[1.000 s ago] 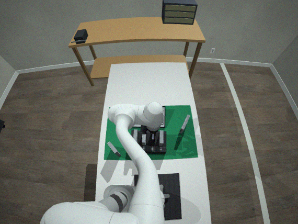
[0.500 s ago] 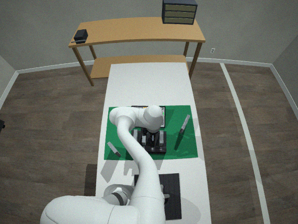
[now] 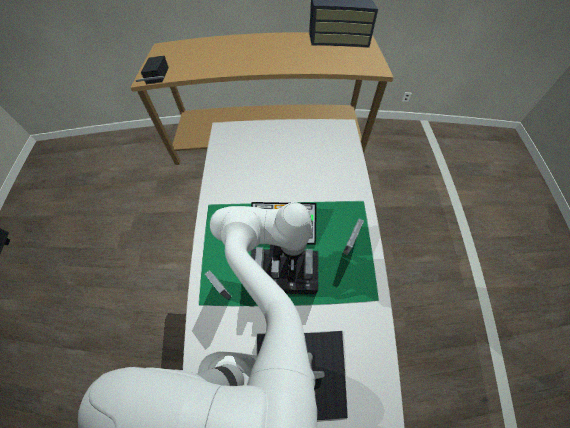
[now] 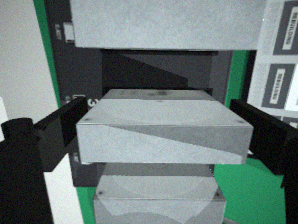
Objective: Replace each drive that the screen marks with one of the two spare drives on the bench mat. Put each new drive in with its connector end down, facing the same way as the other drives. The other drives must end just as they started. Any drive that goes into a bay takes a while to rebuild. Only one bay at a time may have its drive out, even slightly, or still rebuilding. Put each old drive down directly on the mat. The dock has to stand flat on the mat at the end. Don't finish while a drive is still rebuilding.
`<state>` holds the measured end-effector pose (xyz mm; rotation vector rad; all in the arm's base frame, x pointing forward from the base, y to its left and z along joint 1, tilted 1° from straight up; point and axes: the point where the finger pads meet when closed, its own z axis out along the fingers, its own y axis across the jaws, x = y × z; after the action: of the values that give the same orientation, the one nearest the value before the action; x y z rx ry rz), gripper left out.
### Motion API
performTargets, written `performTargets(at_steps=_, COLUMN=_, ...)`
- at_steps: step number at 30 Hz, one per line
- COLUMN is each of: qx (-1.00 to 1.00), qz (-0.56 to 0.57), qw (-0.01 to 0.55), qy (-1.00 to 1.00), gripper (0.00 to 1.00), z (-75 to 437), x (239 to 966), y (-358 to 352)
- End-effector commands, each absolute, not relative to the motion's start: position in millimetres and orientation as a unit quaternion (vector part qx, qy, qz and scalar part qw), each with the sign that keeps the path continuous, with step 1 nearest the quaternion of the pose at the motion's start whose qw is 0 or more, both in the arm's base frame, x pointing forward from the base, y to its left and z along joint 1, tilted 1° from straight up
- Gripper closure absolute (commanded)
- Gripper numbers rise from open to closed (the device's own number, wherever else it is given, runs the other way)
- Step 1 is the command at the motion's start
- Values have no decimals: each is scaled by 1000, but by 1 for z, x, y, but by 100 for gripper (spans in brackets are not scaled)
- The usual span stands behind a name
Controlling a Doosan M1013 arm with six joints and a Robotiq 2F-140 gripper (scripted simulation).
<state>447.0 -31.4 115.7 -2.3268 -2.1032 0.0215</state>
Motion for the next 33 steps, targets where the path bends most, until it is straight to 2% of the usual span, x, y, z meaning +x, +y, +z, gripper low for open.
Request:
performTargets(at_steps=1, qx=-742, qz=6, qw=2, qy=-671, gripper=11, z=115, x=447, y=-31)
performTargets(at_steps=15, qx=-742, qz=6, qw=2, qy=-671, gripper=11, z=115, x=447, y=-31)
performTargets(at_steps=16, qx=-742, qz=6, qw=2, qy=-671, gripper=27, z=115, x=447, y=-31)
performTargets(at_steps=33, qx=-742, qz=6, qw=2, qy=-671, gripper=28, z=116, x=447, y=-31)
